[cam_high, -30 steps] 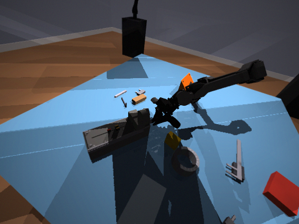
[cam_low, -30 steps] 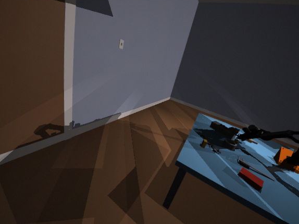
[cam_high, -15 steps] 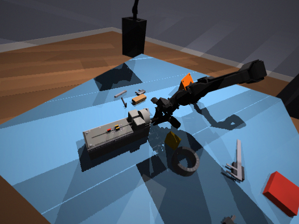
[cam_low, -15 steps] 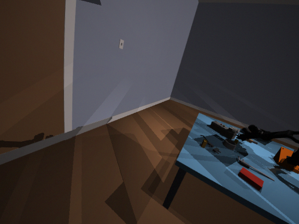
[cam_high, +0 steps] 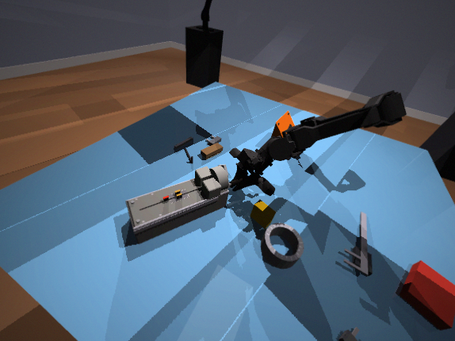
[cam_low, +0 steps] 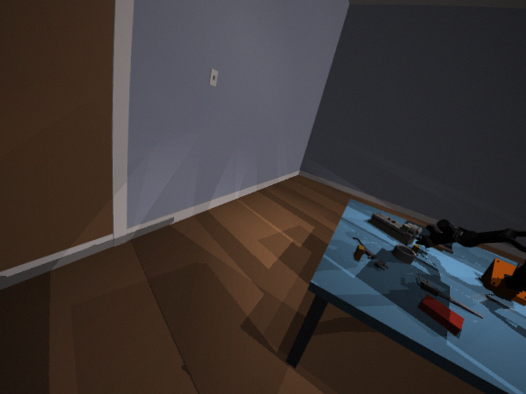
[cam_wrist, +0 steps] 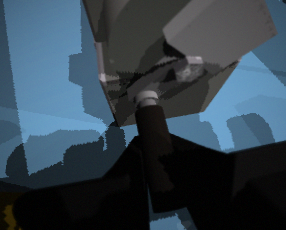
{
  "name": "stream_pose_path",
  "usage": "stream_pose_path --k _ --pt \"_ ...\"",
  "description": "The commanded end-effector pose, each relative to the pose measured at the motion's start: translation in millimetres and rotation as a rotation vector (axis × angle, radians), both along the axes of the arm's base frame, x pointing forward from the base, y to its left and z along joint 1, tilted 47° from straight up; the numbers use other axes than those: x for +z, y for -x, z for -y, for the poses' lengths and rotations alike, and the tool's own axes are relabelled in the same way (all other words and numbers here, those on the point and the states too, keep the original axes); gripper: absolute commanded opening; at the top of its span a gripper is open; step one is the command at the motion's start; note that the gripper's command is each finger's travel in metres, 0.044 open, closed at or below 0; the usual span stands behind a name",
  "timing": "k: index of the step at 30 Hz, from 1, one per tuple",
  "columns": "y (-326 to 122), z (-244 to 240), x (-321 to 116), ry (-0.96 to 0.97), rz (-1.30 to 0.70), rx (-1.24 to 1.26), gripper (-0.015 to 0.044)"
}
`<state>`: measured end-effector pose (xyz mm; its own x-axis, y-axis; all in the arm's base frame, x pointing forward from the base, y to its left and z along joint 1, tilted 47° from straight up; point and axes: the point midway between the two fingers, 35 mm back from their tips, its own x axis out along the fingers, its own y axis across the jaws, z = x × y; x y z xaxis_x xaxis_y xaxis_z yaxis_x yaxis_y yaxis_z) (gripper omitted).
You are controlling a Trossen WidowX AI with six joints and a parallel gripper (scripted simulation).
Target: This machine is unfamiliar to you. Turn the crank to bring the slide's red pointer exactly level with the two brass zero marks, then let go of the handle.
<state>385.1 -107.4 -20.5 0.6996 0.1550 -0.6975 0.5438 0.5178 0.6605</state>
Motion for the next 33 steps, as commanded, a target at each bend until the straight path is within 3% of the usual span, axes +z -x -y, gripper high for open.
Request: stream_pose_path --k 1,13,29,33 --pt "-0.3 0.2 1.2 -0.001 0.005 0.001 0.0" --pt "0.0 0.0 0.1 0.0 0.0 0.0 0.0" --pt "0.0 0.0 0.1 0.0 0.0 0.0 0.042" --pt "0.9 6.7 6.0 0.001 -0.001 0.0 0.044"
